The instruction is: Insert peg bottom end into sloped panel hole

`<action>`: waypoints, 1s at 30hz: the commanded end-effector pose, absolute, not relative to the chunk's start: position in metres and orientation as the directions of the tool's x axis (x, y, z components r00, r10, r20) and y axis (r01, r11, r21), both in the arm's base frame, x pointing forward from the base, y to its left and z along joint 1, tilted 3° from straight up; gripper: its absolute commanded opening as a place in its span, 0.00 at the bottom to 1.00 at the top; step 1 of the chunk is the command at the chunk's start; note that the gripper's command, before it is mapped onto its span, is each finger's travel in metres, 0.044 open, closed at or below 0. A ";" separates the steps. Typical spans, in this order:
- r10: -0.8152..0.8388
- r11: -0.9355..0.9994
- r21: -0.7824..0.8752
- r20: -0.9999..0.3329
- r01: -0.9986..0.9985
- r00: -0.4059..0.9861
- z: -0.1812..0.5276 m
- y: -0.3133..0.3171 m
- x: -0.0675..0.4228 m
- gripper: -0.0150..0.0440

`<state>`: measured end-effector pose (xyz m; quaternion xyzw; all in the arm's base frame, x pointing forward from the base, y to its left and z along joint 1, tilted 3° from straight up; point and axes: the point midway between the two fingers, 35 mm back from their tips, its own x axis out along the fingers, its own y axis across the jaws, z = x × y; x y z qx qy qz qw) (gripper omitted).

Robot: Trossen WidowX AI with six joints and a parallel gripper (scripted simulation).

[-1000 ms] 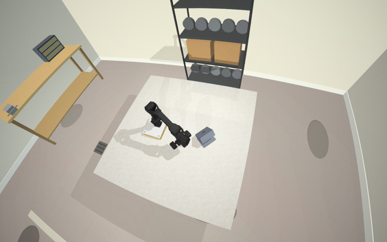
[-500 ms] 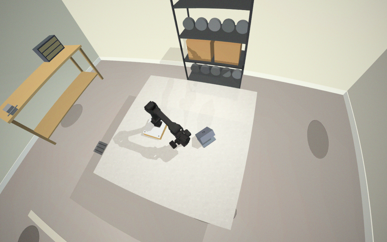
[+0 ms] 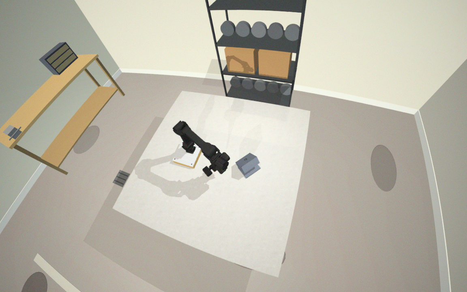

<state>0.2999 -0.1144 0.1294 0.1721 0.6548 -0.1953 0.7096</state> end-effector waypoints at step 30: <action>-0.160 0.955 -0.127 -0.981 0.267 0.107 0.142 -0.088 0.318 0.25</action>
